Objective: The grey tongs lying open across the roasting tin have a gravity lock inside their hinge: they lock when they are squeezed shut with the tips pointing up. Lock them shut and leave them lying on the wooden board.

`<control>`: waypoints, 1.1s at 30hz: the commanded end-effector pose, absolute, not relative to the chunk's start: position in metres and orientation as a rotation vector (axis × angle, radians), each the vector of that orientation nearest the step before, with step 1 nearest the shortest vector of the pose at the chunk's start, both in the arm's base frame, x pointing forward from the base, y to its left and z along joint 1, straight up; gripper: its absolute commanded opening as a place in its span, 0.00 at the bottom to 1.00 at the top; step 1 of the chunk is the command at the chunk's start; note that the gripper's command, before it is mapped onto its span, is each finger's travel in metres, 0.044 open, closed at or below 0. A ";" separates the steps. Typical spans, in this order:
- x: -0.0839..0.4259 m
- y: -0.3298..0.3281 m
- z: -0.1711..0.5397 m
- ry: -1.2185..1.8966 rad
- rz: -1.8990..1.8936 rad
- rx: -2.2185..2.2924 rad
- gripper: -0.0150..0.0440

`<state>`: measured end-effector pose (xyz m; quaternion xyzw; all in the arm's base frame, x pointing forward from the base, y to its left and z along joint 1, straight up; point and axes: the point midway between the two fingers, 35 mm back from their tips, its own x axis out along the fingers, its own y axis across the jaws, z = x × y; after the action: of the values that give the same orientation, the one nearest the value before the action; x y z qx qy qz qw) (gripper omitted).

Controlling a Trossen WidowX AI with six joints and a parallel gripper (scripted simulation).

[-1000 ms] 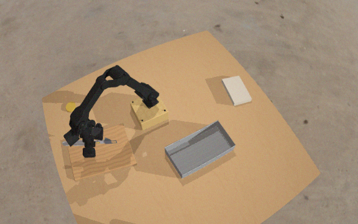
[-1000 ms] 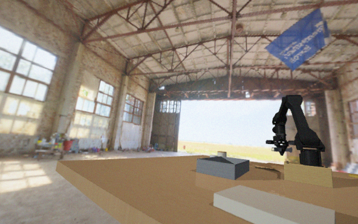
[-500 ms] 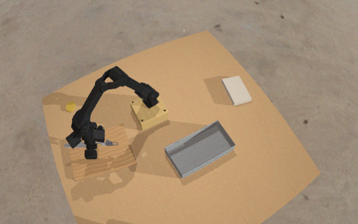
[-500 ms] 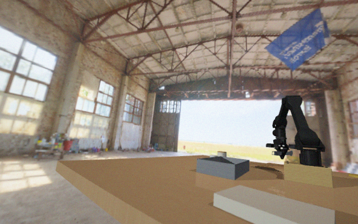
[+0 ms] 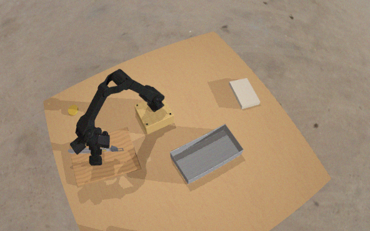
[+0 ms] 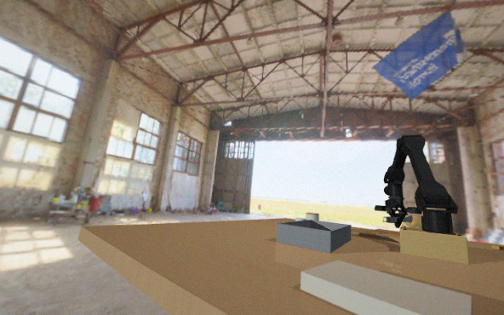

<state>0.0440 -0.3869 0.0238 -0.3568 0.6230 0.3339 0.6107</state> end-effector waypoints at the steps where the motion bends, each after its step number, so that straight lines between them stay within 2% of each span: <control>1: 0.044 -0.387 0.024 1.438 0.771 -0.824 0.13; 20: 0.044 -0.387 0.024 1.438 0.771 -0.824 0.98; 26: 0.054 -0.371 0.042 1.437 0.770 -0.823 1.00; 33: 0.083 -0.297 0.102 1.431 0.769 -0.819 1.00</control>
<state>0.0751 -0.3263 0.0838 -0.3575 0.6217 0.3327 0.6124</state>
